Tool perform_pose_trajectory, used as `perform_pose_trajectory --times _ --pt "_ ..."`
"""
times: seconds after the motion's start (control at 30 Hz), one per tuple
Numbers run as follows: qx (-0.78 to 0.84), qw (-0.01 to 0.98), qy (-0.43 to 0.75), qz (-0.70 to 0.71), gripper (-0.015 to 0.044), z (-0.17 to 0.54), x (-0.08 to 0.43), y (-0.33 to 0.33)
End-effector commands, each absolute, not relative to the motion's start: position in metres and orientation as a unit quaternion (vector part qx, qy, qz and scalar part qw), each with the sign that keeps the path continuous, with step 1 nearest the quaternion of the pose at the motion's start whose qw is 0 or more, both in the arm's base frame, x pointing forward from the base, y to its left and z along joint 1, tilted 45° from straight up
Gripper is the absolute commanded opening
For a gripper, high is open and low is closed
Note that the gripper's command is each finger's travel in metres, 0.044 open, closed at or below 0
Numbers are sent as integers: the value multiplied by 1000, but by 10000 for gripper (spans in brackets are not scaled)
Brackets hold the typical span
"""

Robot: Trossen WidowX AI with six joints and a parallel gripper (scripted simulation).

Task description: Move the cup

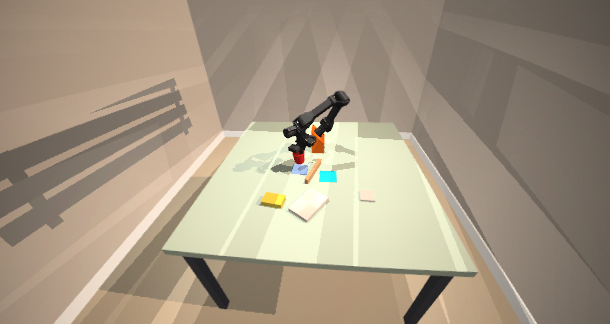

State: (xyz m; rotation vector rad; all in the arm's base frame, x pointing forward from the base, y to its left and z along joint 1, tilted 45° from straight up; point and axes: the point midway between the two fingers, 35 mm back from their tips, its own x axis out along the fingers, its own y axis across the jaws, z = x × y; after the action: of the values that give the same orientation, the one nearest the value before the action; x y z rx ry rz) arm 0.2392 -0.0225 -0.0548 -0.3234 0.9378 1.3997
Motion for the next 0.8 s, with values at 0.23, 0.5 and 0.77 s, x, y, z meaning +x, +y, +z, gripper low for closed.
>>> perform_pose_trajectory --times 0.23,0.5,0.77 --pt "-142 654 414 617 0 -55 239 -22" --pt "-143 654 414 617 0 -48 241 -16" --pt "-144 654 413 617 0 -34 246 -2"
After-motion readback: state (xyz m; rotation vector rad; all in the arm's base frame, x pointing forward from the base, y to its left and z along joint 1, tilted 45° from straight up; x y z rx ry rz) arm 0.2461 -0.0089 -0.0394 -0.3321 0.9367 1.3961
